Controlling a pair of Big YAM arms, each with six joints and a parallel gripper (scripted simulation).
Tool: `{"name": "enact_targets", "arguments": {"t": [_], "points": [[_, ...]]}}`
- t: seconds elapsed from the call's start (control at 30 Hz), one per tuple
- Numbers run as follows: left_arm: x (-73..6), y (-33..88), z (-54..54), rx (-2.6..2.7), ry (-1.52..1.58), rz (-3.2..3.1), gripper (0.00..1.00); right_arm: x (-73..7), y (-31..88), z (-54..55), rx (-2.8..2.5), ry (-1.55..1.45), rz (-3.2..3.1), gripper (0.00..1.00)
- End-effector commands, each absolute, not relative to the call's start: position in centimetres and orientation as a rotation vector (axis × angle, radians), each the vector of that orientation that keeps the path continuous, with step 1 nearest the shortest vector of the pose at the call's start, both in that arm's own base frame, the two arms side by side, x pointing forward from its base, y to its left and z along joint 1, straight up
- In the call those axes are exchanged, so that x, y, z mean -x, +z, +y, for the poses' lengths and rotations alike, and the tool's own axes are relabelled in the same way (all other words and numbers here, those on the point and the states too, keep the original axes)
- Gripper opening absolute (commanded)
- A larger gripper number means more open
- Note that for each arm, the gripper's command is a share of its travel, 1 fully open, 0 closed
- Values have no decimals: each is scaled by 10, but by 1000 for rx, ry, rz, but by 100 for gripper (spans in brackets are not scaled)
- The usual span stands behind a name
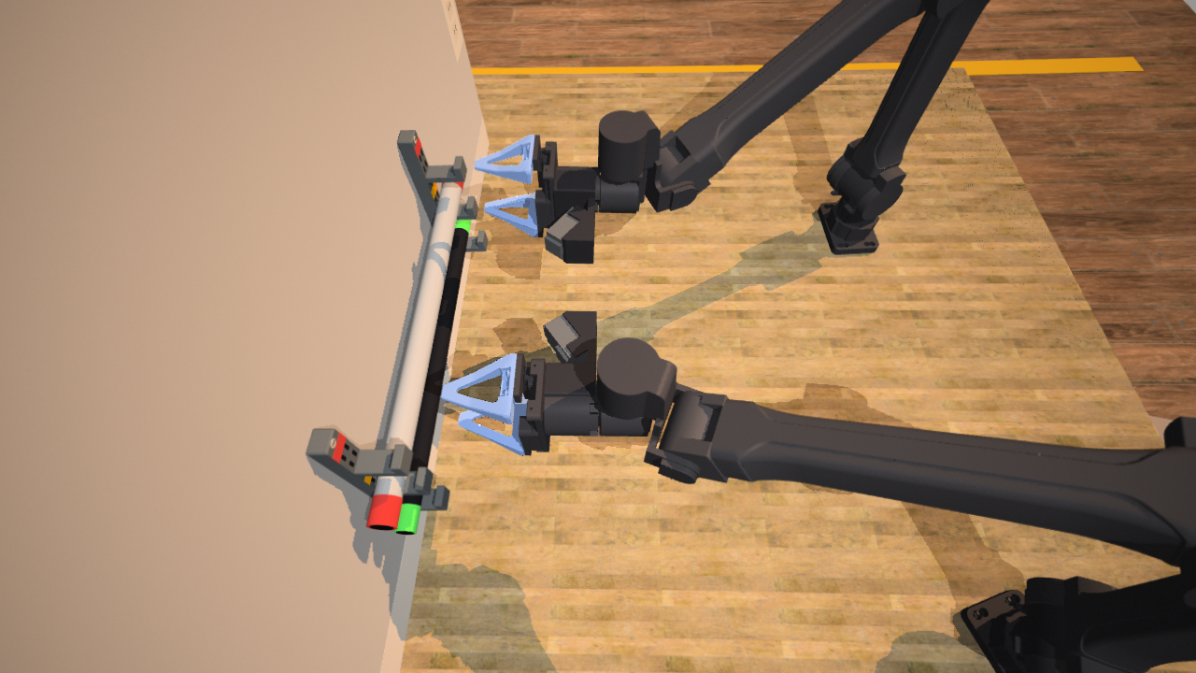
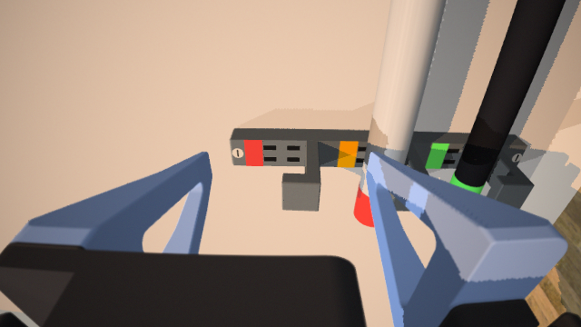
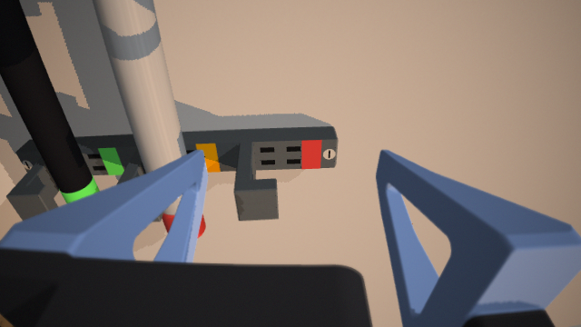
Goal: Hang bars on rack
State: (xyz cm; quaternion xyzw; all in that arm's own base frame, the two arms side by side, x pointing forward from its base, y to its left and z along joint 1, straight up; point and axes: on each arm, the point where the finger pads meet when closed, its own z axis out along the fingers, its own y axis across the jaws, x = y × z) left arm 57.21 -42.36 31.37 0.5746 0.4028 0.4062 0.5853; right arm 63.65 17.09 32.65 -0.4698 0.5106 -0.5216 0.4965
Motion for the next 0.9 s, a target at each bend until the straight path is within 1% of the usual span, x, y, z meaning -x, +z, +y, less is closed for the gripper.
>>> {"name": "enact_targets", "arguments": {"t": [0.0,0.1,0.6,0.87], "points": [[-578,313,-424,-1306,939,950,74,-641,317,166,1119,-1257,1248,74],[-578,312,-424,-1308,939,951,74,-641,316,165,1122,-1257,1249,74],[-577,290,-426,-1316,937,954,64,-638,294,163,1147,-1253,1263,65],[-577,290,-427,-1317,936,953,64,-638,294,163,1148,-1253,1264,65]]}}
